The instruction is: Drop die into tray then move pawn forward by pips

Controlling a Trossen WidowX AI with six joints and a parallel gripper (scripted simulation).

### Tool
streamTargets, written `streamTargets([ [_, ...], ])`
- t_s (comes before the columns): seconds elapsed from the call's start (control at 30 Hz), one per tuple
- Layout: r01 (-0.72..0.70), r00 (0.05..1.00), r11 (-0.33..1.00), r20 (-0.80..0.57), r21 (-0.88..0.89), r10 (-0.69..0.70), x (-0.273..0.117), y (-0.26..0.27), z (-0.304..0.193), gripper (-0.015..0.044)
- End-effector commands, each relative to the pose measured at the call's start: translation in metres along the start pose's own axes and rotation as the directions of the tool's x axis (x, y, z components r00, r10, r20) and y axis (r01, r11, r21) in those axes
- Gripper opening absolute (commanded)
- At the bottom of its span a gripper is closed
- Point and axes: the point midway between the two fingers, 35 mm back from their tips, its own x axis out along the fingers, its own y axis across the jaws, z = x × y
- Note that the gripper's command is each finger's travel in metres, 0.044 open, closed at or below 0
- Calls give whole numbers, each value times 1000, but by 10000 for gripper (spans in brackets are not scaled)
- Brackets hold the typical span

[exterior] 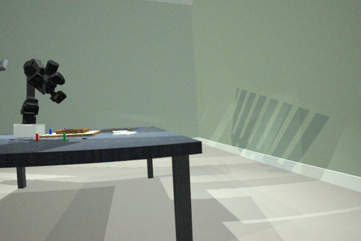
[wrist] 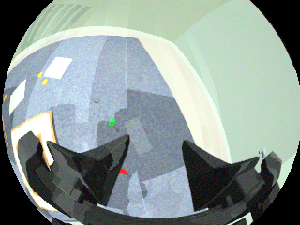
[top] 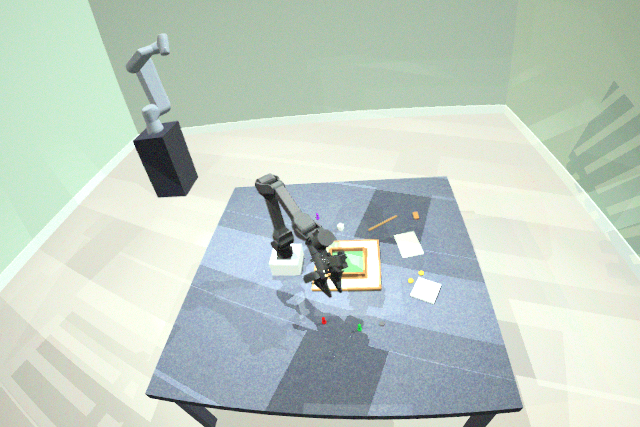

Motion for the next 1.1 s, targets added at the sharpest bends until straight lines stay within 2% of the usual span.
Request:
streamTargets([
  [0.0, -167, 986, 985, 6, 50, 167, -5, 66, 23, 275],
  [0.3, -477, 866, 866, -85, 150, 492, -58, 221, 36, 275],
  [0.53, -590, 737, 775, -243, 227, 631, -128, 324, 7, 275],
  [0.8, -567, 622, 771, -464, 289, 631, -223, 401, -66, 275],
  [0.97, -501, 591, 819, -582, 279, 559, -282, 424, -125, 275],
  [1.07, -477, 589, 837, -610, 268, 531, -297, 426, -144, 275],
])
